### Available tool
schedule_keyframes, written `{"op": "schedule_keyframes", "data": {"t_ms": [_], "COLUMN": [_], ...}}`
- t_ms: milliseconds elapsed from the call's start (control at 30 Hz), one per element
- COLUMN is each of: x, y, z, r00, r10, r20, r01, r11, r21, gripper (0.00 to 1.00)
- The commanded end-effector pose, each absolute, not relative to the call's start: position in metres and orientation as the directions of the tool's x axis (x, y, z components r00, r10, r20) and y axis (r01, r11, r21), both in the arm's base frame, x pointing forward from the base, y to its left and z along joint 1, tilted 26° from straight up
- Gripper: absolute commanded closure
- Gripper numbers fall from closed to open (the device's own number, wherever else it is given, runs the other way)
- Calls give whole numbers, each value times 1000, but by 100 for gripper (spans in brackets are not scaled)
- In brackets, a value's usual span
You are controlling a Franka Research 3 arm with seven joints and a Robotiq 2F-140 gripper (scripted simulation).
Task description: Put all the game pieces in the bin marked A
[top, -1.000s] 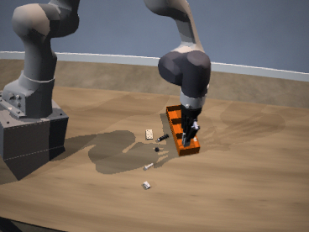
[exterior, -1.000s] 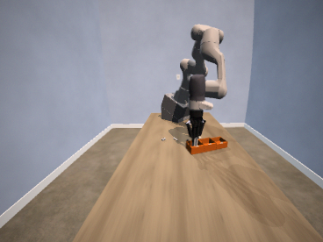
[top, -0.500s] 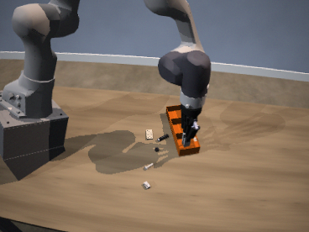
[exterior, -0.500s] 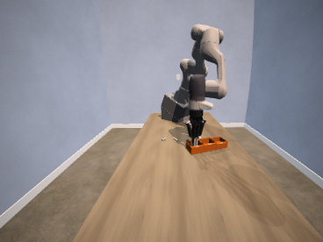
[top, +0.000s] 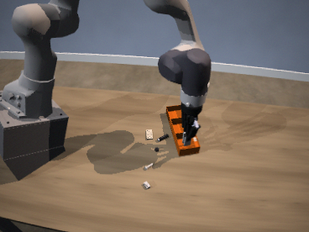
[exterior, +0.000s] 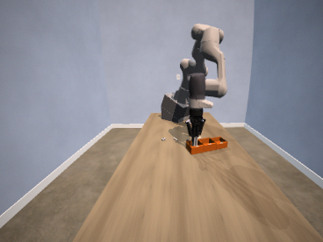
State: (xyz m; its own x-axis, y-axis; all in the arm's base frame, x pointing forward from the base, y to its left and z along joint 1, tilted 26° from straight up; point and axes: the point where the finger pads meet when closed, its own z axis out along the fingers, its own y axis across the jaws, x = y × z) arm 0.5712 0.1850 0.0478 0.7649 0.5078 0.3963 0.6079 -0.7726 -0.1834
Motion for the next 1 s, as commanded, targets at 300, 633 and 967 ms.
{"op": "schedule_keyframes", "data": {"t_ms": [300, 633, 967], "x": [567, 562, 559], "y": [180, 170, 166], "z": [61, 85, 94], "r00": [765, 765, 765], "r10": [508, 508, 508], "r20": [395, 395, 395], "r01": [608, 608, 608], "r11": [-771, -771, -771], "r21": [-187, -187, -187], "gripper": [95, 95, 95]}}
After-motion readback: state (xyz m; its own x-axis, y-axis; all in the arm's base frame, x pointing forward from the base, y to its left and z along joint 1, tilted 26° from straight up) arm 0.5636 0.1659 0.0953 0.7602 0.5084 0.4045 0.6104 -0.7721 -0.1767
